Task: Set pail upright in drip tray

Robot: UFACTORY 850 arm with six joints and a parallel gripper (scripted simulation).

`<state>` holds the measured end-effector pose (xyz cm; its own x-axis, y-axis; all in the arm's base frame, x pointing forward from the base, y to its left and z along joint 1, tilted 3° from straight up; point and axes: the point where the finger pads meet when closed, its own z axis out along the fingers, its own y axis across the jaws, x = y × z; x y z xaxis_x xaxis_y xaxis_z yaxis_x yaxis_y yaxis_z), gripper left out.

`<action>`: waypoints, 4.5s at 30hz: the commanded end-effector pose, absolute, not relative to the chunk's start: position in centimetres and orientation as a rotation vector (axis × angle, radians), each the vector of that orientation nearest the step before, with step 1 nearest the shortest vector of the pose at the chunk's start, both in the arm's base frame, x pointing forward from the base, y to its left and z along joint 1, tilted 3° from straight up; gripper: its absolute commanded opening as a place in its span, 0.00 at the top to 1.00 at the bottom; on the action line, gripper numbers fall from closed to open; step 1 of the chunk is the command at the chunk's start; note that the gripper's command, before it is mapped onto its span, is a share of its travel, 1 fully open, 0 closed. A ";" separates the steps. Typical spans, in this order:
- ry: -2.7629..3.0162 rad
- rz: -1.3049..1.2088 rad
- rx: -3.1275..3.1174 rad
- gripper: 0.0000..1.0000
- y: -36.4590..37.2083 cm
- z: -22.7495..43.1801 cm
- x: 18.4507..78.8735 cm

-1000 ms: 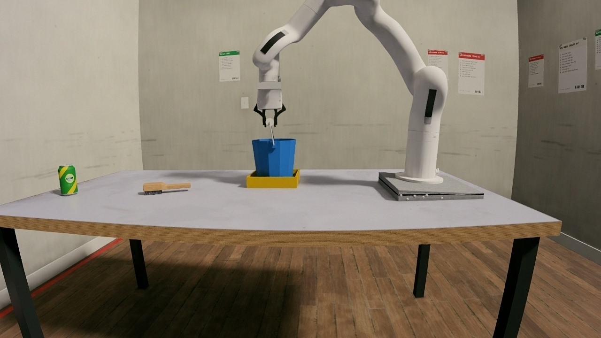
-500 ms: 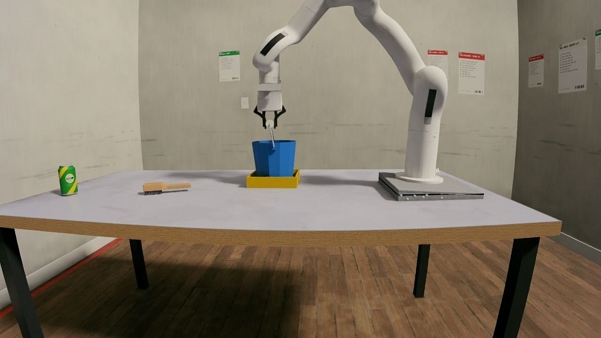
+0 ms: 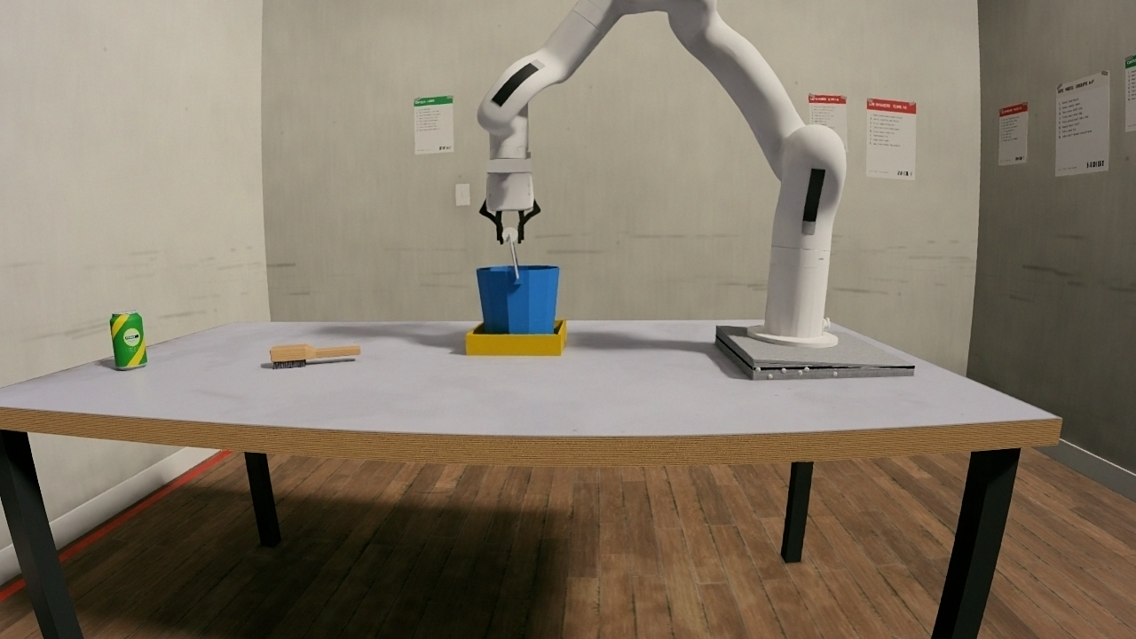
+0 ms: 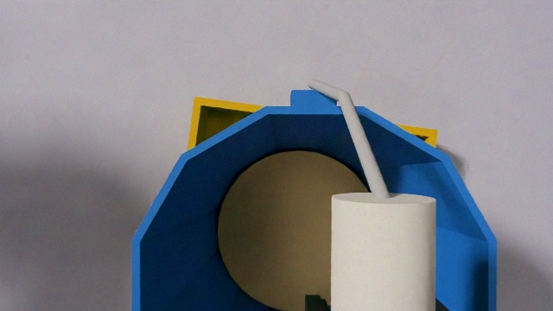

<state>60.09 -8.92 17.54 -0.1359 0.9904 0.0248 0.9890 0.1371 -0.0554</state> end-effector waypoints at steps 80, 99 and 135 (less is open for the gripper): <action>-2.328 0.037 -2.029 0.00 -9.0 22.7 60.5; -2.329 0.037 -2.029 0.00 -9.1 25.5 60.6; -2.329 0.037 -2.029 0.00 -9.1 25.7 60.6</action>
<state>60.57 -9.06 25.54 -0.1359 0.9904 0.0247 0.9890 0.1371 -0.0551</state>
